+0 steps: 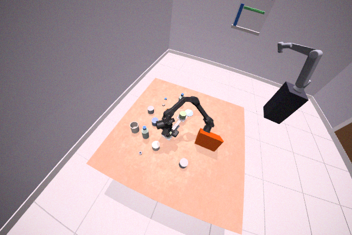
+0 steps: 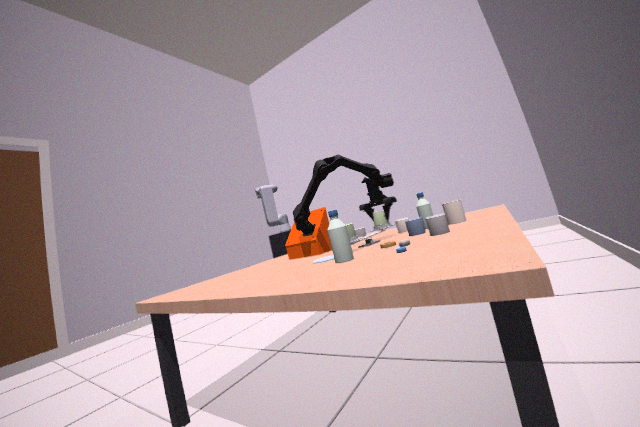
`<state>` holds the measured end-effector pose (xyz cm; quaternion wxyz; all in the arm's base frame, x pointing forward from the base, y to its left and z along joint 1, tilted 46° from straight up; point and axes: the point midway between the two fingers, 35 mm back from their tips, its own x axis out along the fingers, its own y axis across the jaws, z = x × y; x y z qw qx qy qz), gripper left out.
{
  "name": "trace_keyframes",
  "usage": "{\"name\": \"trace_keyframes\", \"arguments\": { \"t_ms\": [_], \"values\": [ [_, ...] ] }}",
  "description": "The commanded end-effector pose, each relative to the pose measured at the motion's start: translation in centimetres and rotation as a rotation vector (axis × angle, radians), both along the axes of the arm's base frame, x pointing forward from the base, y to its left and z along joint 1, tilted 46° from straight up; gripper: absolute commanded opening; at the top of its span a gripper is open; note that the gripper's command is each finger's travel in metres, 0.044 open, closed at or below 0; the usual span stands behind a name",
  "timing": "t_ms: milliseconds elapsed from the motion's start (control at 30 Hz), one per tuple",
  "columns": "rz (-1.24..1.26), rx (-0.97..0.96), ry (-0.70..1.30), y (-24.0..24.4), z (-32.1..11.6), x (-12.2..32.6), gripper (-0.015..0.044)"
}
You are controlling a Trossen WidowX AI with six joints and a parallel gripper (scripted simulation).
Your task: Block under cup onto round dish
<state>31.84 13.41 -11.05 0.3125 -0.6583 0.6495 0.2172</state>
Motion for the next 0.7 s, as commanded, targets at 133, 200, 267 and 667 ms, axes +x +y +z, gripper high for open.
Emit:
{"name": "trace_keyframes", "arguments": {
  "t_ms": [133, 200, 267, 667],
  "values": [
    [0.002, 0.018, -0.010, 1.4, 0.7, 0.1, 0.0000],
    [0.002, 0.018, -0.010, 1.6, 0.9, 0.1, 0.0000],
    [0.002, 0.018, -0.010, 1.8, 1.0, 0.1, 0.0000],
    [0.002, 0.019, -0.010, 2.9, 2.1, 0.0, 0.0000]
  ]
}}
